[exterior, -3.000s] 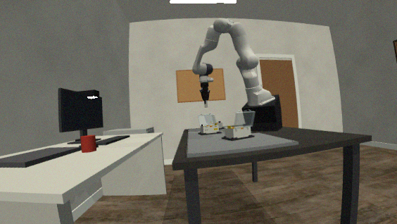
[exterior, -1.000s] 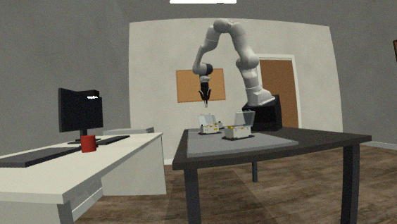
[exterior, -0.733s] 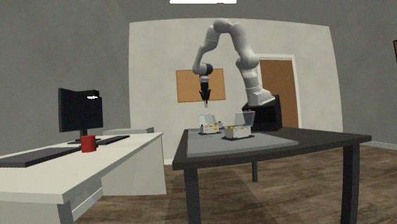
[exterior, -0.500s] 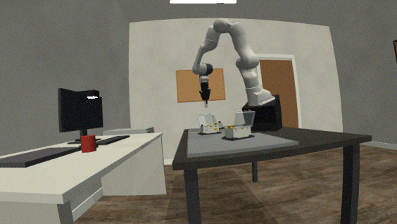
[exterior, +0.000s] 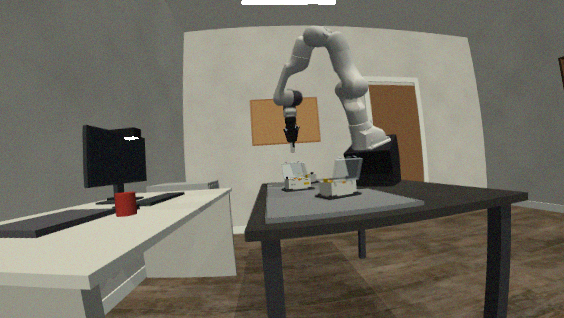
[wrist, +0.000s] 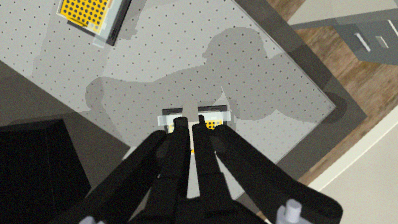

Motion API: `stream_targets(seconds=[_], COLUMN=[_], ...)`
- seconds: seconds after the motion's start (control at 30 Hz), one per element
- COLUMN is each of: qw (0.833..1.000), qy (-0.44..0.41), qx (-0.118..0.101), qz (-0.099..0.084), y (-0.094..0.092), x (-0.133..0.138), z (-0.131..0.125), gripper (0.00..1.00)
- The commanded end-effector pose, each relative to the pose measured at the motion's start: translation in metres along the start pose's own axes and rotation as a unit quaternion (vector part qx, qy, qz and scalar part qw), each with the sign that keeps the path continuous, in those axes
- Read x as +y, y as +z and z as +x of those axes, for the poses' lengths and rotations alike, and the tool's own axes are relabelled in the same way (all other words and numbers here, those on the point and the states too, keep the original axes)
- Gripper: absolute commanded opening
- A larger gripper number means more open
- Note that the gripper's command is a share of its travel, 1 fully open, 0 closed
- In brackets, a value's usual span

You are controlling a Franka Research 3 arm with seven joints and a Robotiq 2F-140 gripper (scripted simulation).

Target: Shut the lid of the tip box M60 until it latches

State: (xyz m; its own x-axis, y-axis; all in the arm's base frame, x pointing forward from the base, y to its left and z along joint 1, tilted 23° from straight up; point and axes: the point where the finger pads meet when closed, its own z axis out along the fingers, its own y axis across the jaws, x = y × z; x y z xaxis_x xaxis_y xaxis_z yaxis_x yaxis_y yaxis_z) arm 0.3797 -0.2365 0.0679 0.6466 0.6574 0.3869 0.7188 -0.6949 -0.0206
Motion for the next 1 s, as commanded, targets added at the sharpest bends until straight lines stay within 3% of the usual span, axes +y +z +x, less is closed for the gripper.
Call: stream_targets(seconds=[0.0, 0.1, 0.43, 0.97], qw=[1.000, 1.000, 1.000, 1.000], qy=[0.007, 0.007, 0.007, 0.007], qx=[-0.001, -0.001, -0.001, -0.001], qz=[-0.002, -0.002, -0.002, -0.002], y=[-0.001, -0.001, 0.036, 0.036], x=[0.002, 0.002, 0.002, 0.002], z=[-0.001, -0.001, -0.001, -0.001], gripper=[0.00, 0.00, 0.00, 0.00])
